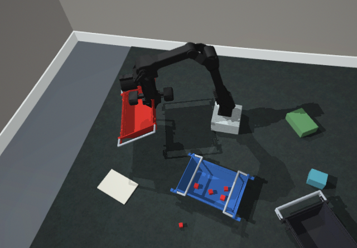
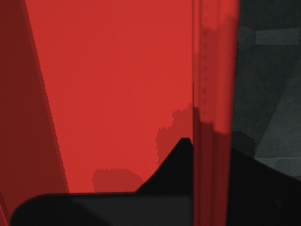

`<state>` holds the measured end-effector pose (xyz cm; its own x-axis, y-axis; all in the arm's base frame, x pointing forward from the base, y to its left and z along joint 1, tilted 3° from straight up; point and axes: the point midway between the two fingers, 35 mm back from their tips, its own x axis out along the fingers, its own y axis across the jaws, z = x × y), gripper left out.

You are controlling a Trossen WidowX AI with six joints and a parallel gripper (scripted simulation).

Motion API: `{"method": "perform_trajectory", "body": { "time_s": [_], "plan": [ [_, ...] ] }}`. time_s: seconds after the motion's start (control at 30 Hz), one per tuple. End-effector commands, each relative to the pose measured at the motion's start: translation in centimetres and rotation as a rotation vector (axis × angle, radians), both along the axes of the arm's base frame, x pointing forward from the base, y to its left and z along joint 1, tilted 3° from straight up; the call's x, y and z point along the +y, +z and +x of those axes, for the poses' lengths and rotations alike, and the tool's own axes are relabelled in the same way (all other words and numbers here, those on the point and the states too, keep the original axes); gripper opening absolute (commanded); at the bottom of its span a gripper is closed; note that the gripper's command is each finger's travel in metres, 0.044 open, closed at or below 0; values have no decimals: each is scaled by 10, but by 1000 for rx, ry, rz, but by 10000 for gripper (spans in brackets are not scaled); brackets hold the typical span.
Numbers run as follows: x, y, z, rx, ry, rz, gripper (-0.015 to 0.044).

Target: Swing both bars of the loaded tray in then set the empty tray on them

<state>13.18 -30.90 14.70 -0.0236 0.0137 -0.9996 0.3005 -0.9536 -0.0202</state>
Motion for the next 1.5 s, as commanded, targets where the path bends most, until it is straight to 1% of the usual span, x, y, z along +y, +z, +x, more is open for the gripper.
{"method": "perform_trajectory", "body": {
  "time_s": [0.0,0.7,1.47],
  "plan": [
    [6,3,16,-12,40,-9,0],
    [54,4,88,-23,272,-4,0],
    [125,5,149,-35,525,4,0]
  ]
}}
